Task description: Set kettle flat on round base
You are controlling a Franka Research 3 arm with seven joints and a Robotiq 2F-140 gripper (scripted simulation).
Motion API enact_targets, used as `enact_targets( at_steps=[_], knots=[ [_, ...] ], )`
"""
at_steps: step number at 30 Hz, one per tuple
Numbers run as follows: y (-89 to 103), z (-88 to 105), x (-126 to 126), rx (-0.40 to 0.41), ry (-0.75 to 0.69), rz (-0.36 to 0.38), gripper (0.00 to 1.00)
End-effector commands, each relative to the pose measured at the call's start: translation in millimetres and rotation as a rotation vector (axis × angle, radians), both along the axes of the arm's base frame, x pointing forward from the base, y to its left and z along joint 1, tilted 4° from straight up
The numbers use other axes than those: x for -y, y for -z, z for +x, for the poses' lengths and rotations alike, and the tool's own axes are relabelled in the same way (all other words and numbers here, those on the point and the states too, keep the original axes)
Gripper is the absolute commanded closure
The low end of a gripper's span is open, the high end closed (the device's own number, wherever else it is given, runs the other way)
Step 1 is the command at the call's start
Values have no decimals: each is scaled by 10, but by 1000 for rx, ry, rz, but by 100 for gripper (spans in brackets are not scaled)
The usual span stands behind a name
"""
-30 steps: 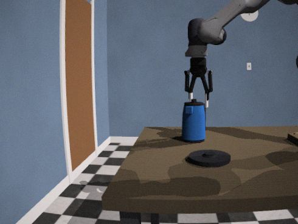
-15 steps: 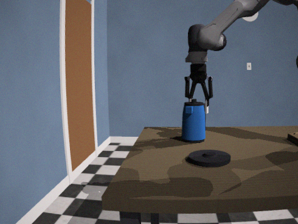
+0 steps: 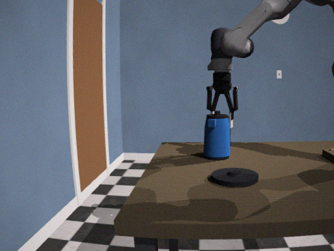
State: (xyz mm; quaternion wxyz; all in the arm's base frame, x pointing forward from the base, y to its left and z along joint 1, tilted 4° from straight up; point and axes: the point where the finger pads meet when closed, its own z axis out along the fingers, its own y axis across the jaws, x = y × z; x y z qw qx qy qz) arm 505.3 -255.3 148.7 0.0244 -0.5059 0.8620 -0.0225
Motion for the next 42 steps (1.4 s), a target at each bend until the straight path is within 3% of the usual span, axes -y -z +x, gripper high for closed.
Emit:
enact_targets(
  at_steps=[1, 27, 28, 42],
  knots=[
    [11, 4, 3, 2, -4, 0, 53],
    [11, 4, 3, 2, -4, 0, 53],
    [11, 4, 3, 2, -4, 0, 100],
    [11, 4, 3, 2, -4, 0, 100]
  ],
)
